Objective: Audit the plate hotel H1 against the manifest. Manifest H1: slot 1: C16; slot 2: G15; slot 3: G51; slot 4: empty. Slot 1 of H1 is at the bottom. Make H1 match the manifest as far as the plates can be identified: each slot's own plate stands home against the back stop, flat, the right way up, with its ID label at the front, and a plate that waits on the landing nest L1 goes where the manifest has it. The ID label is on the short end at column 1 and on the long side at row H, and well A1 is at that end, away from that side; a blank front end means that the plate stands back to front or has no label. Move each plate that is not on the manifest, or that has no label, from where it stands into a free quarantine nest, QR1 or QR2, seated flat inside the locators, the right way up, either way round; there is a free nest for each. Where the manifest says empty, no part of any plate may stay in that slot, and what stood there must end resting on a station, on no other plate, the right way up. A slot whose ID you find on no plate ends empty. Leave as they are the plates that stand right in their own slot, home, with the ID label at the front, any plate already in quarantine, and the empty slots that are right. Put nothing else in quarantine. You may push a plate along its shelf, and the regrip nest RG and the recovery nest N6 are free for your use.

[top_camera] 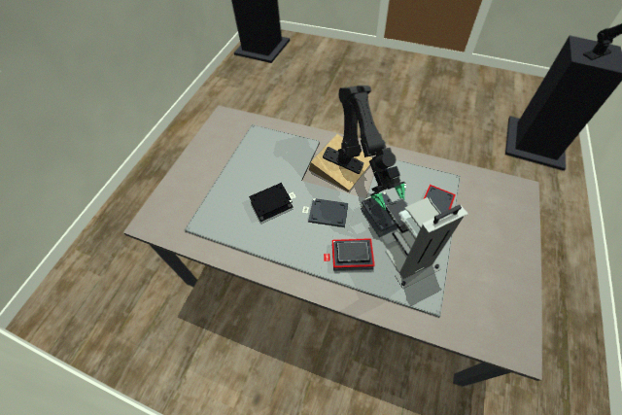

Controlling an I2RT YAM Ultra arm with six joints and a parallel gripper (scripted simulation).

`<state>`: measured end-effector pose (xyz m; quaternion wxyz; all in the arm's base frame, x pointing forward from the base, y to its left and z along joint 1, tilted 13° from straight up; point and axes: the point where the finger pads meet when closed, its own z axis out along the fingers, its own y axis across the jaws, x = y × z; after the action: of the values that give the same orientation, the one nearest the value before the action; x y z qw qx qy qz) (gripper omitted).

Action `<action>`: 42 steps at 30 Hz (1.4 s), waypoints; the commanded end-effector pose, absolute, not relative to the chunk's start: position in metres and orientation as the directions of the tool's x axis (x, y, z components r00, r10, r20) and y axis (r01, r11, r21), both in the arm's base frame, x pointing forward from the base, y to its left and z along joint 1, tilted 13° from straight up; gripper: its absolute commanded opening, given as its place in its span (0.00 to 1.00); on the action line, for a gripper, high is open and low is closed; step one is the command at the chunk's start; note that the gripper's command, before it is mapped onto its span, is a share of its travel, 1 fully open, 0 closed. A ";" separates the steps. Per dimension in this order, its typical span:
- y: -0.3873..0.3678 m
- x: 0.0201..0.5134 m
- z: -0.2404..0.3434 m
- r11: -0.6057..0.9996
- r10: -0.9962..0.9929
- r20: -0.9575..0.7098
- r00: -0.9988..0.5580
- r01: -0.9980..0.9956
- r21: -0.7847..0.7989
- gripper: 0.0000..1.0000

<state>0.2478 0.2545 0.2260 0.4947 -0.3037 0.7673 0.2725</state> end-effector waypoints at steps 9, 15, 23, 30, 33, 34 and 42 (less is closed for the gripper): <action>0.267 0.259 0.256 0.662 -0.143 -0.952 -0.269 -0.741 0.110 0.86; 0.269 0.261 0.257 0.662 -0.143 -0.952 -0.269 -0.741 0.110 0.86; 0.274 0.264 0.257 0.661 -0.144 -0.952 -0.269 -0.743 0.110 0.86; 0.274 0.265 0.263 0.661 -0.132 -0.957 -0.258 -0.742 0.108 0.86; 0.278 0.267 0.257 0.661 -0.143 -0.952 -0.269 -0.743 0.110 0.86; 0.278 0.268 0.257 0.661 -0.143 -0.952 -0.269 -0.742 0.110 0.86; 0.277 0.267 0.265 0.660 -0.129 -0.959 -0.253 -0.743 0.107 0.86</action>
<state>0.2636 0.2706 0.2291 0.4978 -0.3028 0.7656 0.2728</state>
